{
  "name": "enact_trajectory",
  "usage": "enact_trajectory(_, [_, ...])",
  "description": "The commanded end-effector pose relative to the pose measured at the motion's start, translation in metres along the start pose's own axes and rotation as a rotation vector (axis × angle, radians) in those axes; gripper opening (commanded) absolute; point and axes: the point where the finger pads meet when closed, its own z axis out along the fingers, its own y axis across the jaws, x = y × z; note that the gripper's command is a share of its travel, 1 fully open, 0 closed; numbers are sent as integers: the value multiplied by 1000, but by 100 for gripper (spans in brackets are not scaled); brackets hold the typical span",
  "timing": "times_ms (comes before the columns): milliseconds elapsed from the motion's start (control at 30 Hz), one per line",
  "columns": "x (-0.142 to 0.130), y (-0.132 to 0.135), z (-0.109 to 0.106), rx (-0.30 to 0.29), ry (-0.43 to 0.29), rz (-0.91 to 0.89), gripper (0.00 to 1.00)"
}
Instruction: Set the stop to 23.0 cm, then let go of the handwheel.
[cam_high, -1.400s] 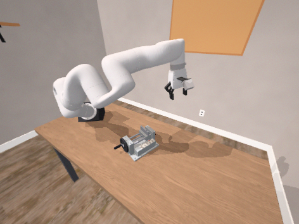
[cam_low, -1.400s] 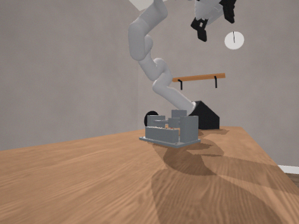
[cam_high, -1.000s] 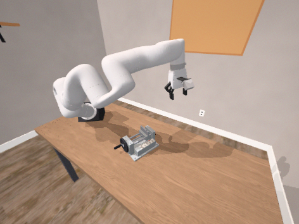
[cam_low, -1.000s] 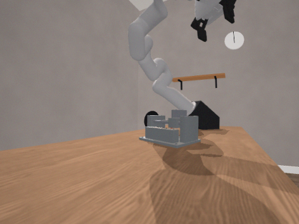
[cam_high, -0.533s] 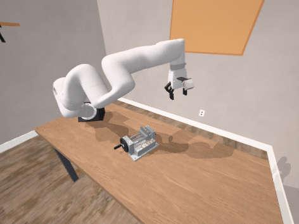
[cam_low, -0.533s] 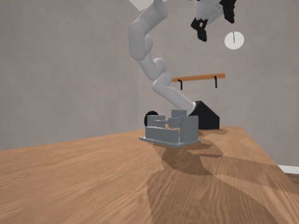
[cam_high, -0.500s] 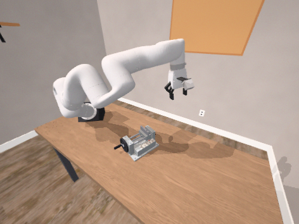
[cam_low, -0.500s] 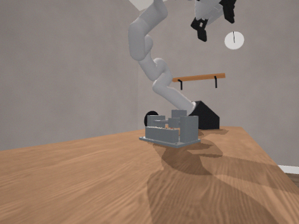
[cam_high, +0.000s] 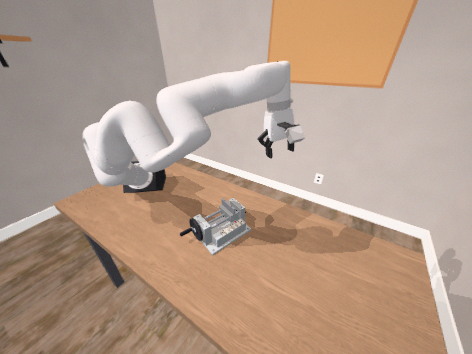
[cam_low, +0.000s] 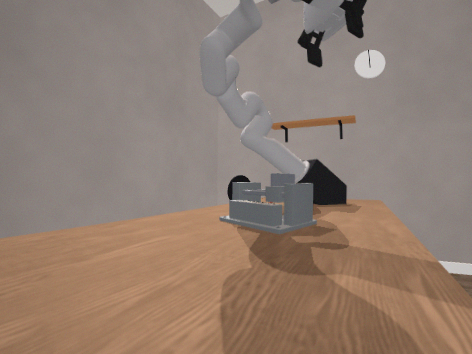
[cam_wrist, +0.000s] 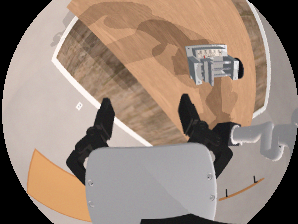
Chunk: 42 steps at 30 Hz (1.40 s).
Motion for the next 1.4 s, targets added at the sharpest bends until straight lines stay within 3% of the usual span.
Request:
enact_trajectory(0, [24,43,-11,1,-6,145,100])
enact_trajectory(100, [30,59,-13,-2,-8,197,100])
enact_trajectory(133, [37,78,-14,-7,-9,255,100])
enact_trajectory(267, [37,78,-14,-7,-9,255,100])
enact_trajectory(333, [48,122,-14,-19,-12,387,100])
enact_trajectory(400, [48,122,-14,-19,-12,387,100])
enact_trajectory(433, [52,147,-12,-27,-13,459,100])
enact_trajectory(500, [52,147,-12,-27,-13,459,100])
enact_trajectory(533, [54,173,-9,-37,-14,534,100])
enact_trajectory(600, [54,173,-9,-37,-14,534,100])
enact_trajectory(633, [54,199,-6,-47,-15,610,100])
enact_trajectory(700, [54,199,-6,-47,-15,610,100])
enact_trajectory(733, [53,225,-1,-58,-15,687,100])
enact_trajectory(833, [53,225,-1,-58,-15,687,100])
enact_trajectory(867, [50,251,5,-70,-15,763,100])
enact_trajectory(900, [50,251,5,-70,-15,763,100])
enact_trajectory(933, [45,275,12,-83,-15,837,100])
enact_trajectory(1000, [45,275,12,-83,-15,837,100])
enact_trajectory(1033, [39,298,19,-95,-14,908,100])
enact_trajectory(1100, [39,298,19,-95,-14,908,100])
enact_trajectory(1133, [32,318,27,-108,-13,975,100])
enact_trajectory(1200, [32,318,27,-108,-13,975,100])
enact_trajectory(1300, [17,353,41,-131,-11,1091,100])
enact_trajectory(1367, [17,353,41,-131,-11,1091,100])
